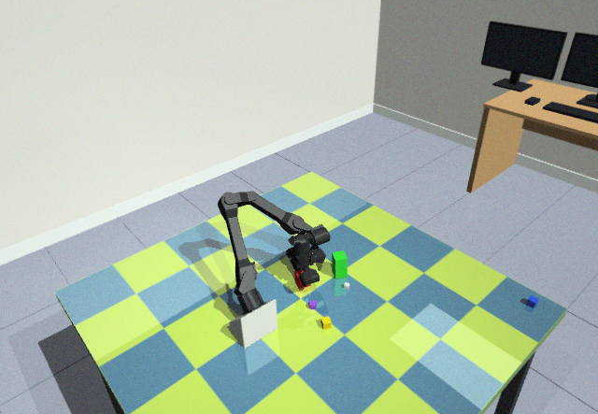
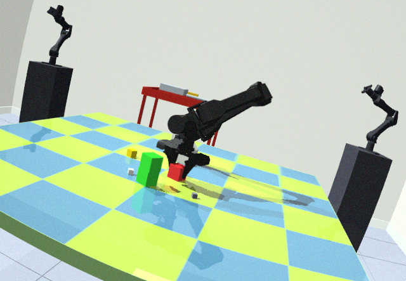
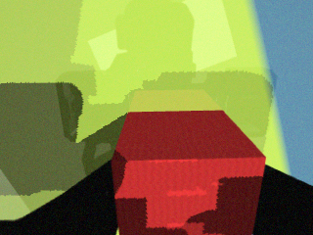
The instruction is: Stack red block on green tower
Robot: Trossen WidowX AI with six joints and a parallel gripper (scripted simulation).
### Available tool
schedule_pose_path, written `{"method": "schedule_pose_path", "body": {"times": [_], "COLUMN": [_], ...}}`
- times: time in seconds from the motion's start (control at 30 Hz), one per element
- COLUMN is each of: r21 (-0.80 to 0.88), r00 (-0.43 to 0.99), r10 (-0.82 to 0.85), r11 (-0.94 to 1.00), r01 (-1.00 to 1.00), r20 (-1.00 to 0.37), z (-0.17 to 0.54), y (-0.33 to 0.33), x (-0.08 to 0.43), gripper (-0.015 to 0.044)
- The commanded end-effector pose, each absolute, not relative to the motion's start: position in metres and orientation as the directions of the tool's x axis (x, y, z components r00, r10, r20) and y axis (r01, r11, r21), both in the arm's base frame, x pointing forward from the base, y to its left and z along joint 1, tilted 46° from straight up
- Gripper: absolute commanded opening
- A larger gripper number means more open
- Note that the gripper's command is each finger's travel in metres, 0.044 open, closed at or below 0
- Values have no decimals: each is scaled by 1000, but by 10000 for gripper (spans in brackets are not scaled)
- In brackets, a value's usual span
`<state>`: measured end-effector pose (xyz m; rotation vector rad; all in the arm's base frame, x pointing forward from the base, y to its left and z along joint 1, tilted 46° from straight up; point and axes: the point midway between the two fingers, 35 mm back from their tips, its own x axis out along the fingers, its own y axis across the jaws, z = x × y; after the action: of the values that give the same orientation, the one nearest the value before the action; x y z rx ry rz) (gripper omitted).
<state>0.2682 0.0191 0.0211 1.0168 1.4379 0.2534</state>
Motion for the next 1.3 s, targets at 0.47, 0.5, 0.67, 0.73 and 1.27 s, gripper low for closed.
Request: {"method": "schedule_pose_path", "body": {"times": [0.47,0.5,0.67,0.73,1.27], "r21": [698,698,698,698,698], "r00": [187,187,187,187,191], "r10": [698,698,697,697,696], "r11": [579,579,580,580,578], "r01": [420,420,421,421,423], "r20": [-691,-691,-692,-692,-692], "z": [41,44,61,68,99], "y": [-1,-4,-22,-29,-61], "x": [263,263,258,256,248], "gripper": [0,0,0,0,0]}}
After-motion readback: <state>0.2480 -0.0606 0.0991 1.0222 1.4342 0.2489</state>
